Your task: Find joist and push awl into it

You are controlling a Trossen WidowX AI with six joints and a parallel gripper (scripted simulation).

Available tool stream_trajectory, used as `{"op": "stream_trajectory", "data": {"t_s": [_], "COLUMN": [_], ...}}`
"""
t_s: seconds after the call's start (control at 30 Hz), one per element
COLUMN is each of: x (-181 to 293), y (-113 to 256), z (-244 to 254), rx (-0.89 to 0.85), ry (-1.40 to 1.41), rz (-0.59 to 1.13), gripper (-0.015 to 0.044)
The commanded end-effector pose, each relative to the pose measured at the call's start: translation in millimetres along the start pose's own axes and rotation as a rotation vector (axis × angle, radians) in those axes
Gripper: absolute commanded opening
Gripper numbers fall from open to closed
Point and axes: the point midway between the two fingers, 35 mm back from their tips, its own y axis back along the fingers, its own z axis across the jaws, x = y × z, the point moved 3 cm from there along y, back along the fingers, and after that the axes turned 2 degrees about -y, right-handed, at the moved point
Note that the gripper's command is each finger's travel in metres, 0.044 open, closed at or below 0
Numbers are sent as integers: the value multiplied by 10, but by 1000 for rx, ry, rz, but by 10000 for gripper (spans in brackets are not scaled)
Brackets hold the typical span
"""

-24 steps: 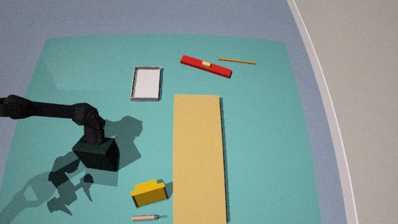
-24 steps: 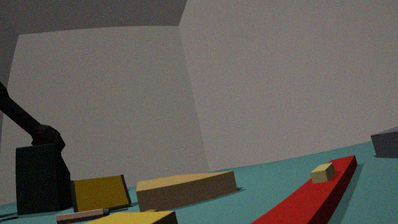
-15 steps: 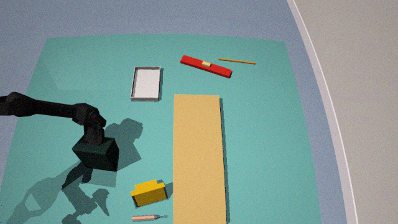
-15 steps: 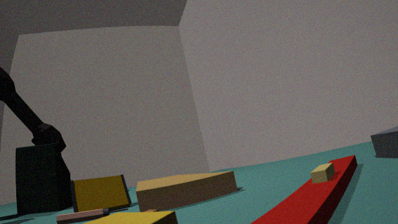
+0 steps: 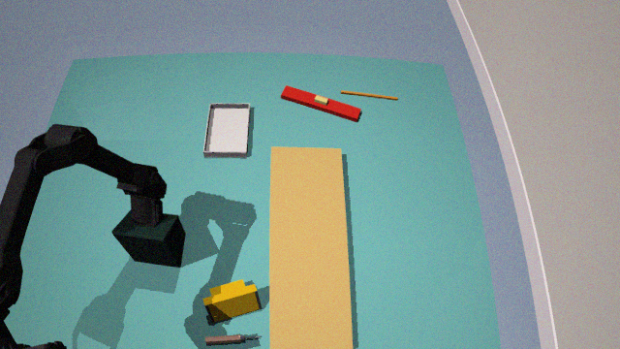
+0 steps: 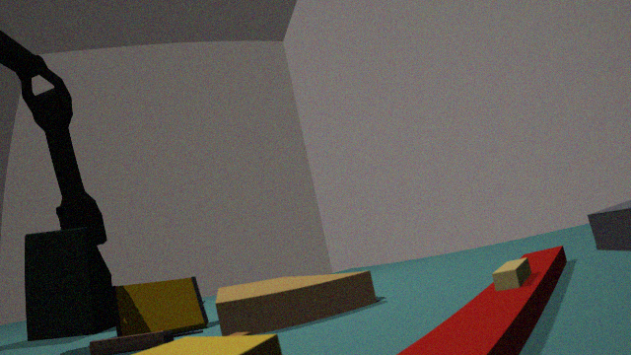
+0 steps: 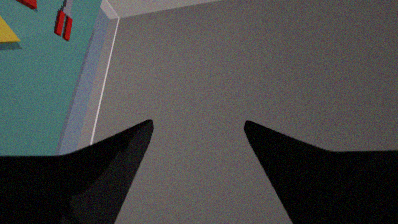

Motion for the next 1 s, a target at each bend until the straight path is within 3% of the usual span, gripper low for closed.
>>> {"op": "stream_trajectory", "data": {"t_s": [0.0, 0.27, 0.5, 0.77, 0.97], "x": [-163, -1086, -1917, -2674, -3007], "y": [-115, -658, -826, -546, -40], "z": [138, 831, 1685, 2766, 3498], "rx": [-63, -340, -600, -793, -777], "ry": [-136, -567, -938, -1273, -1422], "rz": [21, 57, 255, 696, 1128], "gripper": [440, 440, 440, 440, 440]}}
